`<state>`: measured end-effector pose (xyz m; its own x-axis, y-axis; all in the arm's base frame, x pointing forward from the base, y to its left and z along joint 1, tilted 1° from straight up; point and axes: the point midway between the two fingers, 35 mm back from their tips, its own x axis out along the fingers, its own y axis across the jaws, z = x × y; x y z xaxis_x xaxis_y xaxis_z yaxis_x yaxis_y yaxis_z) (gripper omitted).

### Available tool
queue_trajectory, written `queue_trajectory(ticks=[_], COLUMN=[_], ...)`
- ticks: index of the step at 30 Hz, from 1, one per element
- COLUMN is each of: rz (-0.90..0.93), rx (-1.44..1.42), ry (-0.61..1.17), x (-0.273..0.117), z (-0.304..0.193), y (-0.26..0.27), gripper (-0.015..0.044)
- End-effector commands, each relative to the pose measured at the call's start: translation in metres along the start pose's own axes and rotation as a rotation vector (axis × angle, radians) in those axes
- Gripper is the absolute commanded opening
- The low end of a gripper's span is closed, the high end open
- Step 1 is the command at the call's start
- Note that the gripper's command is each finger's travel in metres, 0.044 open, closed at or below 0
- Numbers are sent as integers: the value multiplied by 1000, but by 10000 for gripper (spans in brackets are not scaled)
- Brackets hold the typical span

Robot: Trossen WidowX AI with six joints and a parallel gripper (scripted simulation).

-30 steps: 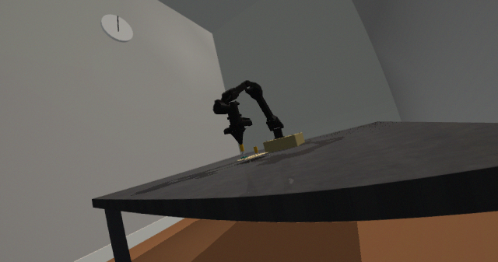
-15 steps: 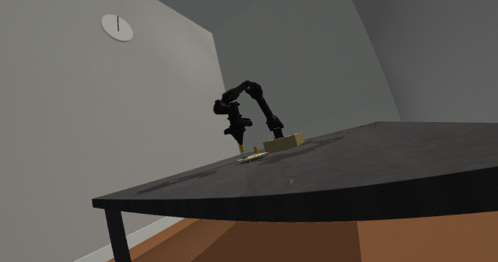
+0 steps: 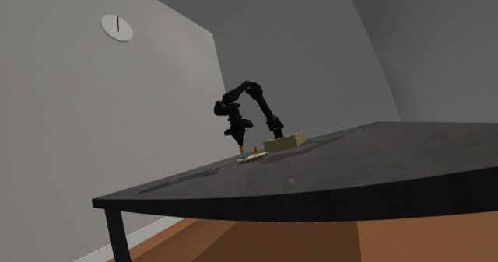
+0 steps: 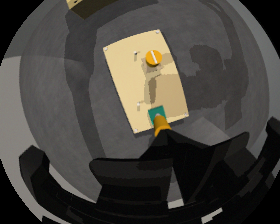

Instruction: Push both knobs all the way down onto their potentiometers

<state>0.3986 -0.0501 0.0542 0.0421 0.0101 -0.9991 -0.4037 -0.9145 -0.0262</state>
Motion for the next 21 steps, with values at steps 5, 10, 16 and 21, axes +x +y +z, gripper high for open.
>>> queue_trajectory(ticks=[5, 10, 16, 21], rz=[6, 6, 6, 6], rx=[-3, -3, -3, -3], ry=[-2, -2, -2, -2], x=[11, 11, 15, 15], z=[-1, -1, -1, -1], y=[0, 0, 0, 0], gripper=[0, 0, 0, 0])
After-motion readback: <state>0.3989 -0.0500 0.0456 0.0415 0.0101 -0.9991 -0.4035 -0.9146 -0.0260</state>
